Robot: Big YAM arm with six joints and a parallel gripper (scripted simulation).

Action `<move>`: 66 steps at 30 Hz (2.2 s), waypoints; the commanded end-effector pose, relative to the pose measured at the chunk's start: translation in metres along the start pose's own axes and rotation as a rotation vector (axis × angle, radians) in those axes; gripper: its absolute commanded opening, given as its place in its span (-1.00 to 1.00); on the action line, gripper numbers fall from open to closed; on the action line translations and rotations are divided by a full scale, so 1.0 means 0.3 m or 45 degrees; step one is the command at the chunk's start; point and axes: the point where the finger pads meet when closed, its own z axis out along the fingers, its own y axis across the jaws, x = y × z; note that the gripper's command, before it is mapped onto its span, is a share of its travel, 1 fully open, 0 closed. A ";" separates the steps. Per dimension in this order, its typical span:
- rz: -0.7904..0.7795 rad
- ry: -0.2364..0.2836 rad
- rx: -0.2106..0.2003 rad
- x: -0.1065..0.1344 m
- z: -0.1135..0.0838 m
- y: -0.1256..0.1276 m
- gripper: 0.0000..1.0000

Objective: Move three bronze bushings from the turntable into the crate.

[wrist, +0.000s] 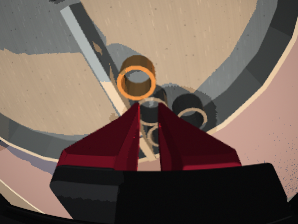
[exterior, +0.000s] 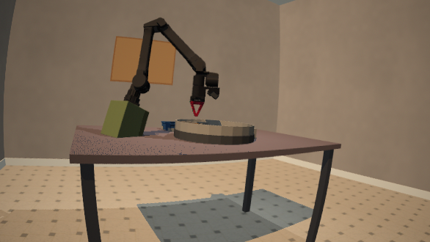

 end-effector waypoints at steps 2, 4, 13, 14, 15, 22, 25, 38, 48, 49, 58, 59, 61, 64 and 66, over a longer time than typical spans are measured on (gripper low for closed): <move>-0.025 -0.065 0.008 -0.082 -0.054 -0.008 -0.74; -0.024 -0.064 0.008 -0.082 -0.053 -0.010 -0.74; -0.020 -0.039 0.002 -0.075 -0.033 -0.015 -0.74; -0.020 -0.039 0.003 -0.075 -0.033 -0.015 -0.74; -0.020 -0.039 0.003 -0.075 -0.033 -0.015 -0.74; -0.020 -0.039 0.003 -0.075 -0.033 -0.015 -0.74; -0.020 -0.039 0.003 -0.075 -0.033 -0.015 -0.74; -0.020 -0.039 0.003 -0.075 -0.033 -0.015 -0.74; -0.020 -0.039 0.003 -0.076 -0.033 -0.015 -0.74; -0.020 -0.038 0.002 -0.076 -0.033 -0.015 -0.74; -0.020 -0.037 0.002 -0.077 -0.032 -0.014 -0.74; -0.020 -0.037 0.002 -0.077 -0.032 -0.014 -0.74; -0.020 -0.037 0.002 -0.077 -0.032 -0.014 -0.74; -0.020 -0.037 0.002 -0.077 -0.032 -0.014 -0.74; -0.020 -0.037 0.002 -0.077 -0.032 -0.014 -0.74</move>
